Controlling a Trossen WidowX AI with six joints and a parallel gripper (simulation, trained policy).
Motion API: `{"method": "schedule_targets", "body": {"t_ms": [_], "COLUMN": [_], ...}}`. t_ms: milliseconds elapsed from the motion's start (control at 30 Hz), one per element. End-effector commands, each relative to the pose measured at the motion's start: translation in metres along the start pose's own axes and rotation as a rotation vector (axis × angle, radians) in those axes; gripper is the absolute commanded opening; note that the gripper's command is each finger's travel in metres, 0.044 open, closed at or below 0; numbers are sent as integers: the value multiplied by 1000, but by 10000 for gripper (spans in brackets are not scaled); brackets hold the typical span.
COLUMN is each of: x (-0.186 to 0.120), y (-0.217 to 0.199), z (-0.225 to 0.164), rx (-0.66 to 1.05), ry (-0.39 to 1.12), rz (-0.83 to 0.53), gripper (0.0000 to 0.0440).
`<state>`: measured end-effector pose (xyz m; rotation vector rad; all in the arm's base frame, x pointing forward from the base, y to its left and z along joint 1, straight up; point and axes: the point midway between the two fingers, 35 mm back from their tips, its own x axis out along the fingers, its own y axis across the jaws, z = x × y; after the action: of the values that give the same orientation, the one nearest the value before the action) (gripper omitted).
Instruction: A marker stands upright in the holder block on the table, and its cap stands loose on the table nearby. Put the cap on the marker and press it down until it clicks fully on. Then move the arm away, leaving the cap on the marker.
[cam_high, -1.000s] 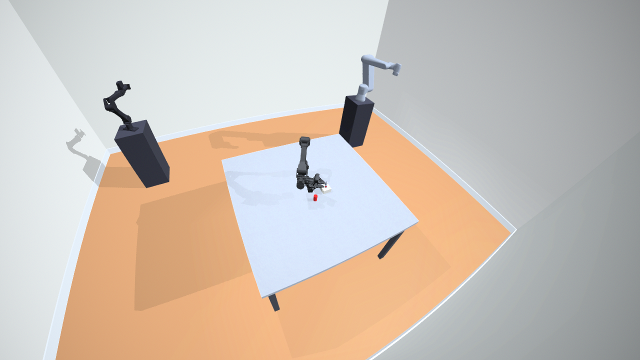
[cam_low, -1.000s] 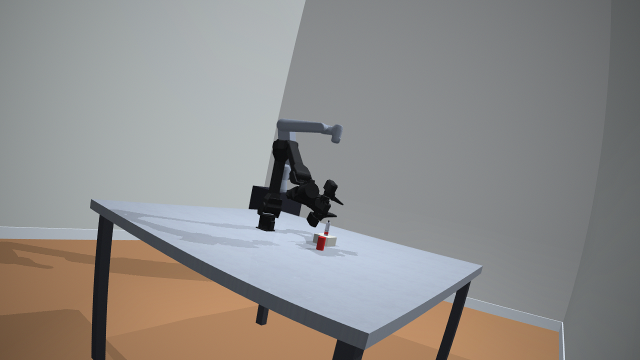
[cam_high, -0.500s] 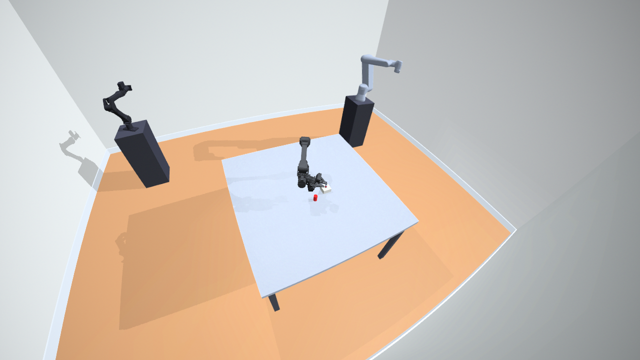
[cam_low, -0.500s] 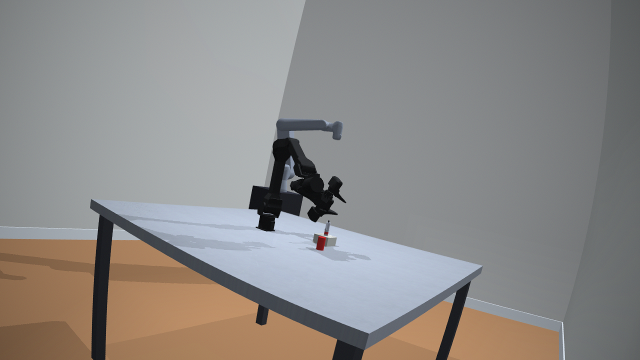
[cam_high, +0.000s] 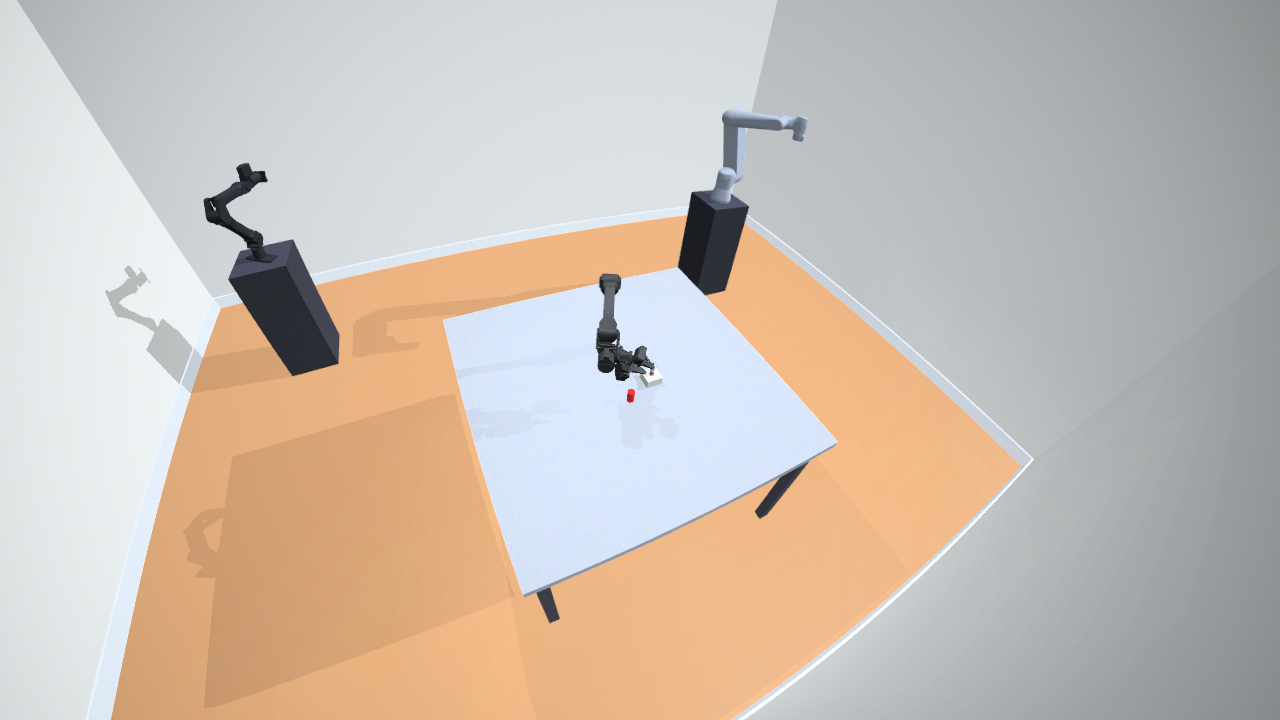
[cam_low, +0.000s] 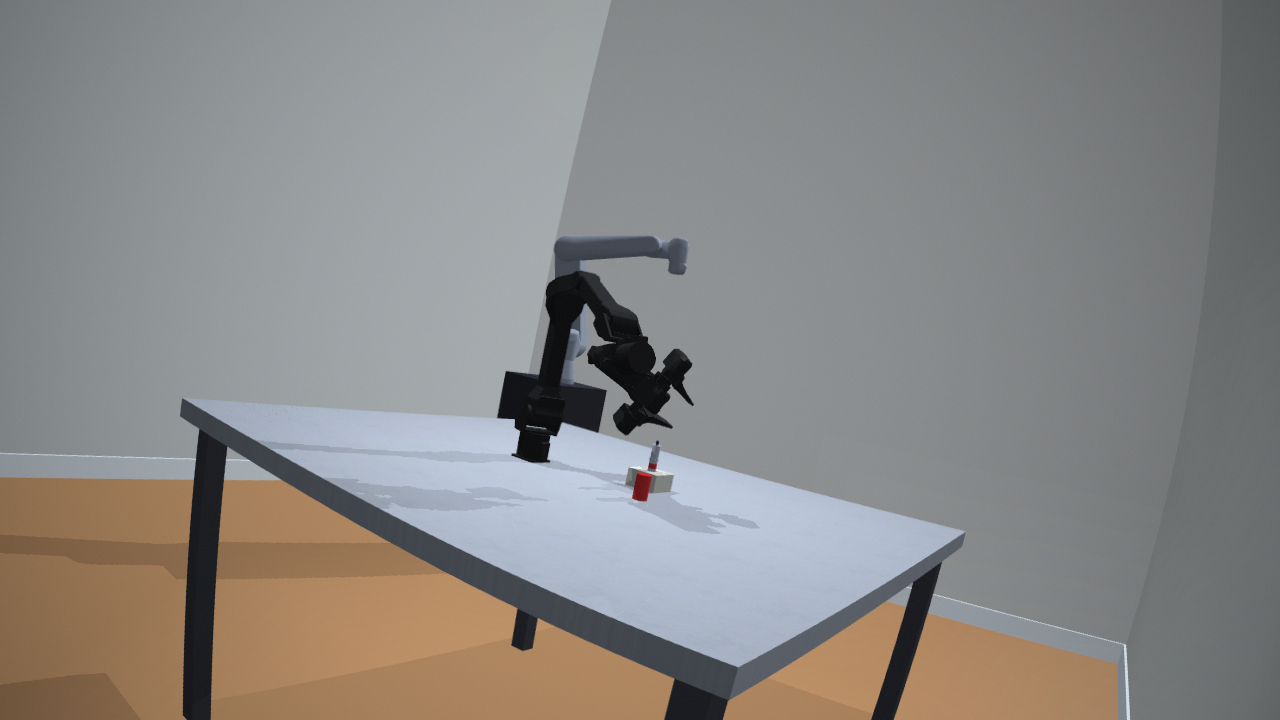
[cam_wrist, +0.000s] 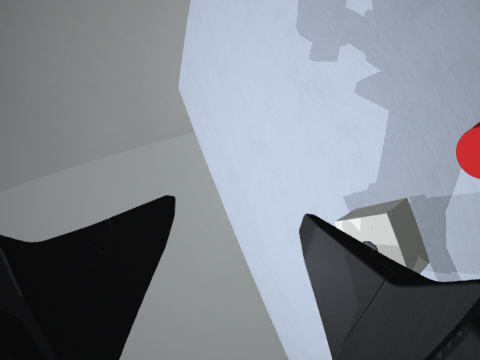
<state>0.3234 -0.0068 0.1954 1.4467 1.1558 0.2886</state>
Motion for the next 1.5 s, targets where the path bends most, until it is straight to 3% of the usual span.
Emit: {"method": "schedule_targets", "body": {"t_ms": [0, 1467], "x": [-2, -17], "y": [2, -27], "z": [1, 15], "rx": [-7, 4], "ry": [-15, -96], "rz": [-40, -525], "gripper": [287, 308]}}
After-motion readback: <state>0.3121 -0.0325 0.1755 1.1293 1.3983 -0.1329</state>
